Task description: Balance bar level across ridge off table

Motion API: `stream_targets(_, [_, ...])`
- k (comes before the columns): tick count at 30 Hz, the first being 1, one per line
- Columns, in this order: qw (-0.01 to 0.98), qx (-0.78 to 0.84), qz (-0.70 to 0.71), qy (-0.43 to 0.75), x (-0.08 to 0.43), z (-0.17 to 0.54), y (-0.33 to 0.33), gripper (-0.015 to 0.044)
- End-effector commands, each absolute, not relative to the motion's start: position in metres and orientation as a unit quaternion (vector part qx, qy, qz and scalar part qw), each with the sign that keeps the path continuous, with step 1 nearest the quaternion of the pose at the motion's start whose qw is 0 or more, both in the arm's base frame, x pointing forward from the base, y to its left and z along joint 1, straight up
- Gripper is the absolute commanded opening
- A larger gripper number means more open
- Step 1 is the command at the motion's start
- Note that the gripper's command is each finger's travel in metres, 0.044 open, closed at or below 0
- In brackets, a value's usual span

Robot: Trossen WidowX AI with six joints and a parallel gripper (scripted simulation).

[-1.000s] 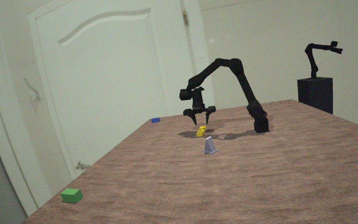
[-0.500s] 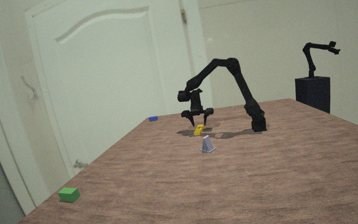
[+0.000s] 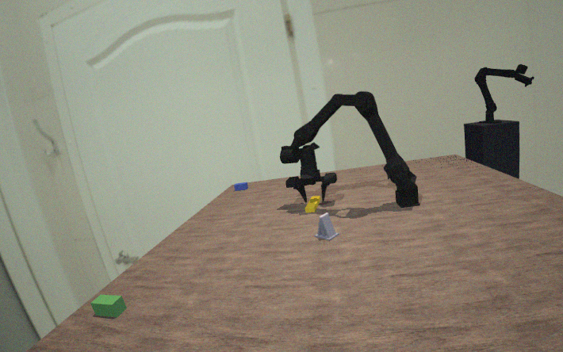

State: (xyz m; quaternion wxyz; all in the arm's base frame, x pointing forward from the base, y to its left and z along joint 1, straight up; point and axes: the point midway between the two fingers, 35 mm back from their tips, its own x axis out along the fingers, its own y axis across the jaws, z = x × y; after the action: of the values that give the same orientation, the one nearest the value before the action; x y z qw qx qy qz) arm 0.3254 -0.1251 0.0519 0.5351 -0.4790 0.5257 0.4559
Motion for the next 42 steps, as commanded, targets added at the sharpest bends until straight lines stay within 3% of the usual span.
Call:
stream_targets(1, [0.535,-0.48,0.457,0.524,0.326,0.051,-0.125,0.0315])
stream_targets(3, [0.535,-0.48,0.457,0.524,0.326,0.051,-0.125,0.0315])
stream_targets(9, [0.535,-0.479,0.456,0.526,0.325,0.052,-0.125,0.0157])
stream_targets(16, [0.535,-0.479,0.456,0.526,0.325,0.052,-0.125,0.0111])
stream_targets(20, [0.535,-0.479,0.456,0.526,0.326,0.058,-0.125,0.0006])
stream_targets(42, [0.535,-0.479,0.456,0.525,0.329,0.114,-0.126,0.0])
